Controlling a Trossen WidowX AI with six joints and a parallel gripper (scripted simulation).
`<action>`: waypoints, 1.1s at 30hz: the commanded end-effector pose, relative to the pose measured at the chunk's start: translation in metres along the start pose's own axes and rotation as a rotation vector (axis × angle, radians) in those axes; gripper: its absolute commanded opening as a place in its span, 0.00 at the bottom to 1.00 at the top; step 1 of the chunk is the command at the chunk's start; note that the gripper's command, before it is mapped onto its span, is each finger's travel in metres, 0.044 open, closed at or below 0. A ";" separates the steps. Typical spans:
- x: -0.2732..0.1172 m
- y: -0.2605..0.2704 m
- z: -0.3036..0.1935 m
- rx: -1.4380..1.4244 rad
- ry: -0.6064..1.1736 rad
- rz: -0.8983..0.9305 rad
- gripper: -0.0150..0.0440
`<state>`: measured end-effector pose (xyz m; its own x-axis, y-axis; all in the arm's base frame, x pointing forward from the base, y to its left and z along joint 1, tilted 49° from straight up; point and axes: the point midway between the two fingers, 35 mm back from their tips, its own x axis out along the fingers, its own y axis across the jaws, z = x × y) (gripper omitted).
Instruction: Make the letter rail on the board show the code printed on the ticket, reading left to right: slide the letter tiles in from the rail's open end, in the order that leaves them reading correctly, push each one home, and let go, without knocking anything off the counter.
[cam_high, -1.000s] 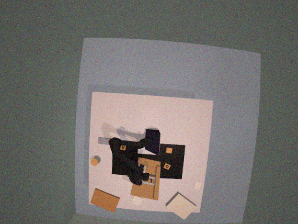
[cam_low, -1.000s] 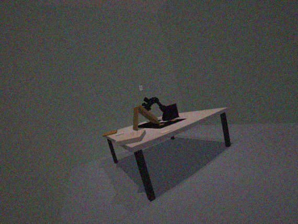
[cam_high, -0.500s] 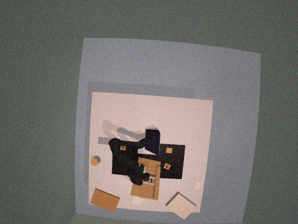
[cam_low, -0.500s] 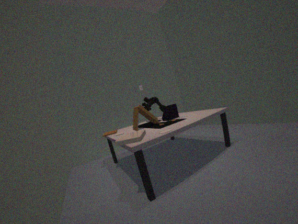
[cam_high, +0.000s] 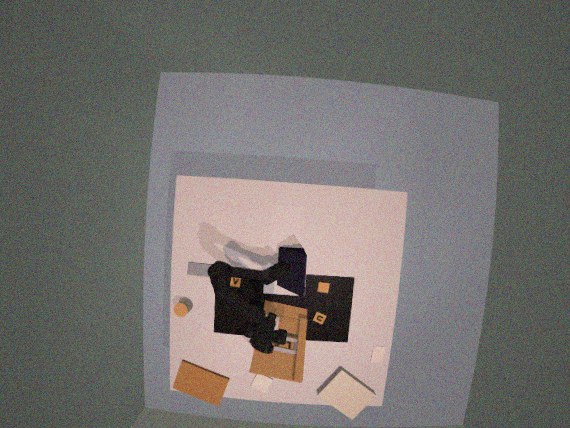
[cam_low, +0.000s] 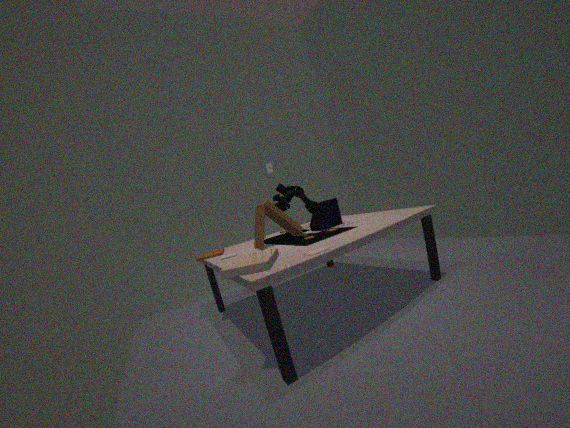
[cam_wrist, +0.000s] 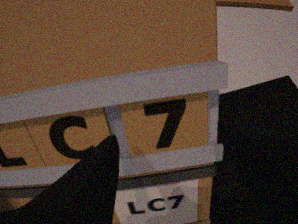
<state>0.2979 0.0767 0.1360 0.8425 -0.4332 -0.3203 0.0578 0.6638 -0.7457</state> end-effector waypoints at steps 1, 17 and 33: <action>-0.003 -0.001 0.000 0.005 0.001 -0.005 0.75; -0.015 0.002 -0.001 0.004 0.001 -0.004 0.75; -0.027 0.002 -0.001 0.004 0.002 -0.004 0.75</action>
<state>0.2764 0.0889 0.1406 0.8413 -0.4344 -0.3218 0.0576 0.6639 -0.7456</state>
